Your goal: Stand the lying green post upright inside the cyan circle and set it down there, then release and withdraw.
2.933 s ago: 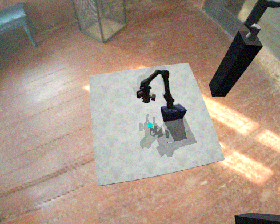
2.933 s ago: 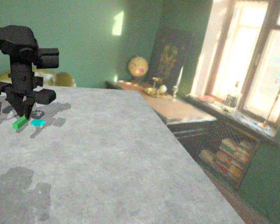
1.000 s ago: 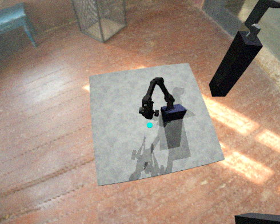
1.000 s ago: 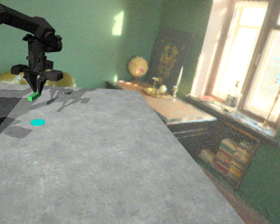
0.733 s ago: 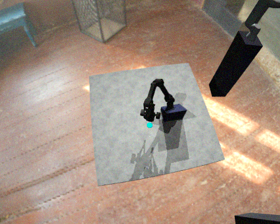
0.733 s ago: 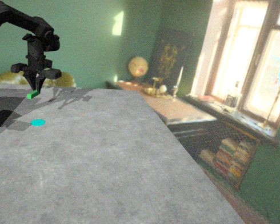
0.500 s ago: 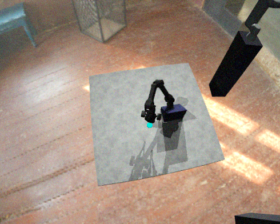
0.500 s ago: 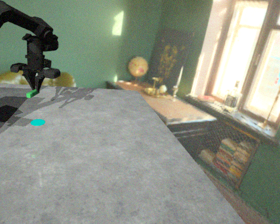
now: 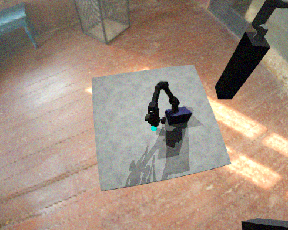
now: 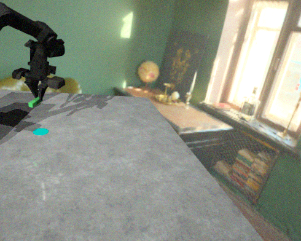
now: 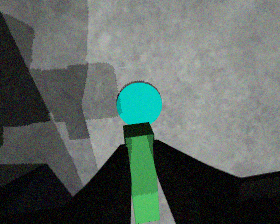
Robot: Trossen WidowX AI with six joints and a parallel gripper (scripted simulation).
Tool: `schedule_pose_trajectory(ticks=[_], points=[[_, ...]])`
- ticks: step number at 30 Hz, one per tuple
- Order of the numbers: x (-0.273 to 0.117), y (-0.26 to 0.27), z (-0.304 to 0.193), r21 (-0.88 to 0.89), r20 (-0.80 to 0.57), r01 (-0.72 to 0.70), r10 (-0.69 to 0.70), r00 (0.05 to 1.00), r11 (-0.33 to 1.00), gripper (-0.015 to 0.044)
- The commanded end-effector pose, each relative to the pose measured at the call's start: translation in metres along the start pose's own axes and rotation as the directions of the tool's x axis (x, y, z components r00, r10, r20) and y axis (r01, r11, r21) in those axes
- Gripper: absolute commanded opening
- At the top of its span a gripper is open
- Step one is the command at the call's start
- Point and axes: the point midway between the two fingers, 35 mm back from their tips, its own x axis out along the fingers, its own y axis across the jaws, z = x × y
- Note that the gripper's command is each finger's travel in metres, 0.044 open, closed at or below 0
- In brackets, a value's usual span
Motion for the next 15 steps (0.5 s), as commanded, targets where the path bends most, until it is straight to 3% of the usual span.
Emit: schedule_pose_trajectory(ticks=[1, 15], points=[[0.0029, 0.0008, -0.0020, 0.001, 0.023, -0.024, 0.024, 0.999, 1.000, 0.0023], [0.0109, 0.0025, -0.0016, 0.006, 0.105, -0.089, 0.088, 0.991, 0.996, 0.0023]])
